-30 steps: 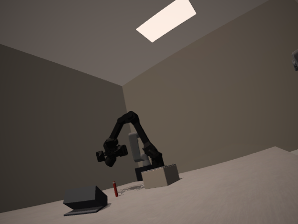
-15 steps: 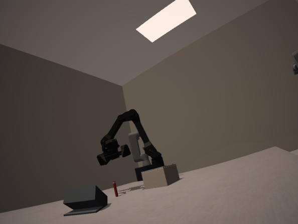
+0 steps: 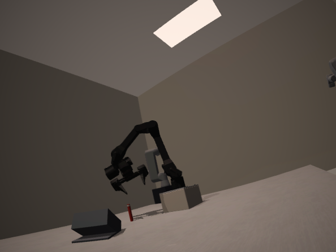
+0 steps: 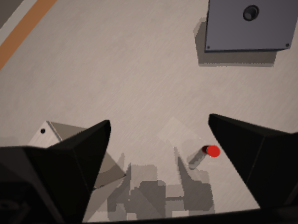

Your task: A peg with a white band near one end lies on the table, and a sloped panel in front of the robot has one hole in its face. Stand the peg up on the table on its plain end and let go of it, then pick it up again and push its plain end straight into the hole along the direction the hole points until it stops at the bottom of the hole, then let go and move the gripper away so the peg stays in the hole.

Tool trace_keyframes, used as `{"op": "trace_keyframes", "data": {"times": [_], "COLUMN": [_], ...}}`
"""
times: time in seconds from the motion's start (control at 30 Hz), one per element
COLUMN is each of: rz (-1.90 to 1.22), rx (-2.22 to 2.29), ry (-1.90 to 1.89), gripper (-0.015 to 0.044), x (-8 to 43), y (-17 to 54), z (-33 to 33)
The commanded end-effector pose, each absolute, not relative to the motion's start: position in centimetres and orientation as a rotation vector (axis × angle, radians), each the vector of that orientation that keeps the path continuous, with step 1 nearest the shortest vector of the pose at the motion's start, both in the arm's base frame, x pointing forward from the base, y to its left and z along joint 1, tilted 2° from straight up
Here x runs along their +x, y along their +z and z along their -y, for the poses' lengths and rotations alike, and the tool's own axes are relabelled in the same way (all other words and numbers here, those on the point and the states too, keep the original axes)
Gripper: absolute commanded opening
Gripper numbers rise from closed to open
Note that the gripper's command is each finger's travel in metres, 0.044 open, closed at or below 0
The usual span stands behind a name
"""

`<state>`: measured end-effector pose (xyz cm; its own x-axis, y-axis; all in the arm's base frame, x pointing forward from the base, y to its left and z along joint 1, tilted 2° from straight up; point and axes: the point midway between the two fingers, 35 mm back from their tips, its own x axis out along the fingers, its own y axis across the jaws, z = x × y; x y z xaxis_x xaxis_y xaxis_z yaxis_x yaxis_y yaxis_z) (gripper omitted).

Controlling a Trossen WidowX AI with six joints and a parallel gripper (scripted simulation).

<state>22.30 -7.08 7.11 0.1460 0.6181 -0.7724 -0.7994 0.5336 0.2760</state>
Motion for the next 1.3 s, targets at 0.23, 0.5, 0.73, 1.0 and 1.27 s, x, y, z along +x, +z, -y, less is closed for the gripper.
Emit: {"op": "trace_keyframes", "data": {"times": [0.23, 0.5, 0.73, 1.0, 1.27], "rz": [-1.268, -1.43, -1.505, -1.505, -1.506], "rx": [-0.392, -0.537, -0.634, -0.634, -0.63], "ry": [0.908, 0.728, 0.571, 0.57, 0.566], "gripper": [0.044, 0.044, 0.044, 0.044, 0.044], "x": [23.1, 24.3, 25.4, 25.4, 25.4], "y": [5.8, 5.6, 6.0, 5.9, 4.0], "z": [8.0, 9.2, 10.1, 10.1, 10.2]}}
